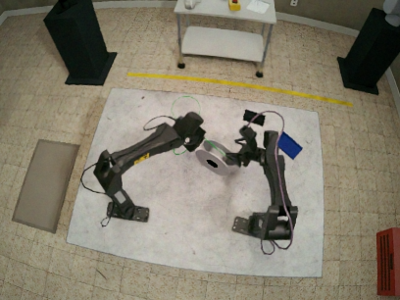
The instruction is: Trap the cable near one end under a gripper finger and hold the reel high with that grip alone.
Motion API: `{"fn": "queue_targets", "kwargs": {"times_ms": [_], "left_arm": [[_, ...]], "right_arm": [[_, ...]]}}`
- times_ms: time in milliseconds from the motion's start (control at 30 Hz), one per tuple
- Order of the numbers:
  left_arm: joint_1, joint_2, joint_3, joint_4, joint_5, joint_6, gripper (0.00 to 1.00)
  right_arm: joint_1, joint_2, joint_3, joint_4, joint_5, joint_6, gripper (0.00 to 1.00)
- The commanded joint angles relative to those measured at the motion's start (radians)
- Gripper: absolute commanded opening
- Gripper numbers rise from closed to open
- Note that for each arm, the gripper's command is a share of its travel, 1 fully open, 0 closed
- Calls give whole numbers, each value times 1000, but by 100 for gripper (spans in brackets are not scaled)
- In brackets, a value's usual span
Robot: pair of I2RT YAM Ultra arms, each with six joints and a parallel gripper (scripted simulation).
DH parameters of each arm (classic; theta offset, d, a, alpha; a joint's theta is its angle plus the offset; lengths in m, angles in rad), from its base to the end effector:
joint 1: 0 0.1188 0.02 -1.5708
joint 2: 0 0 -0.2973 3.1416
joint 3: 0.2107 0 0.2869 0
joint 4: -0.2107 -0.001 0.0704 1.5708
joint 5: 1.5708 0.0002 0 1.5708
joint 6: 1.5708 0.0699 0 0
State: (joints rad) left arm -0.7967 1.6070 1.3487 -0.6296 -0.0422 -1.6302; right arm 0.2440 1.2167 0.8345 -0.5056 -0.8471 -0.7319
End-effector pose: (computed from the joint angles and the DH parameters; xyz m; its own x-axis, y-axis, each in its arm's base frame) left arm 0.2864 -0.2873 0.2933 -0.6624 -0.7491 0.0048 -0.5826 0.5111 -0.6319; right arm 0.2521 0.1178 0.2581 -0.1464 -0.4924 -0.8579 -0.9634 0.2678 0.0106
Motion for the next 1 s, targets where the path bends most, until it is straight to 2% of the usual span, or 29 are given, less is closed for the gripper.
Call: {"fn": "queue_targets", "kwargs": {"times_ms": [0, 200, 400, 967], "left_arm": [[7, 16, 32, 3, -14, 10, 0], [13, 22, 37, 3, -13, 11, 0], [7, 17, 34, 2, -13, 11, 0], [-8, 5, 39, -10, -14, 9, 0]], "right_arm": [[6, 3, 34, 17, -20, 1, 75], [16, -6, -21, 25, -19, 6, 75], [16, -18, 7, 28, -19, 6, 75], [0, -26, 9, 7, -19, -5, 75]]}}
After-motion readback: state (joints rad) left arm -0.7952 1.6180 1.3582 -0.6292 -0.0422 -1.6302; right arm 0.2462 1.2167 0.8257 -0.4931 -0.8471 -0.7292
